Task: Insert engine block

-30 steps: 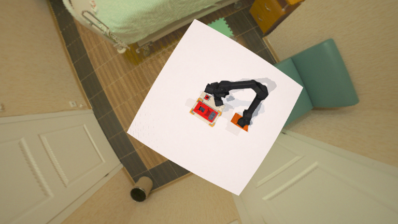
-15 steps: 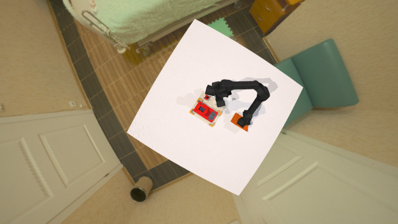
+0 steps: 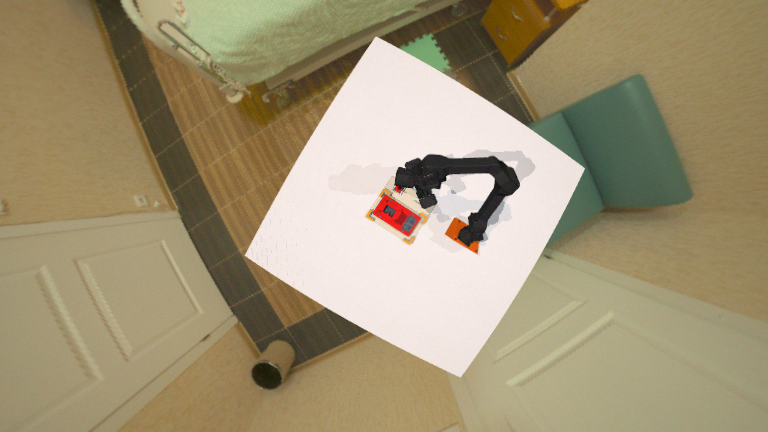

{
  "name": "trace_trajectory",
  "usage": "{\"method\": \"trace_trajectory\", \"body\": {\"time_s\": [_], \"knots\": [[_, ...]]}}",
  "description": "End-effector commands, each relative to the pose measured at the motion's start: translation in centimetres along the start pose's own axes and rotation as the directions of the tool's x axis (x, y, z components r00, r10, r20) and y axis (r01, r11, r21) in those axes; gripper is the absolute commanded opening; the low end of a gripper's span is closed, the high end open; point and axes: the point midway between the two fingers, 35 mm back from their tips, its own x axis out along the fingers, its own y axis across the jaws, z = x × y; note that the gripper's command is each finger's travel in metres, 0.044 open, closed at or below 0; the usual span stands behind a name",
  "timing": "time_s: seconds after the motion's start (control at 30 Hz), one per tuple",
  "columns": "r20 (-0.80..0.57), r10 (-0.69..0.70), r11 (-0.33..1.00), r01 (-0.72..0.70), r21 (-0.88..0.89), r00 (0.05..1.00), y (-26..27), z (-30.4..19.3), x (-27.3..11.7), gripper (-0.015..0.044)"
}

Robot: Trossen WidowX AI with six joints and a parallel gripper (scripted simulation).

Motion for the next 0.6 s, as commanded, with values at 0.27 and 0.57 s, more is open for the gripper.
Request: {"method": "trace_trajectory", "body": {"time_s": [0.27,0.57], "knots": [[-0.01,-0.003,0.923,-0.001,-0.385,1.0,-0.6,-3.2,1.0,0.0],[-0.01,-0.002,0.761,-0.005,-0.649,1.0,-1.3,-5.5,1.9,0.0]]}}
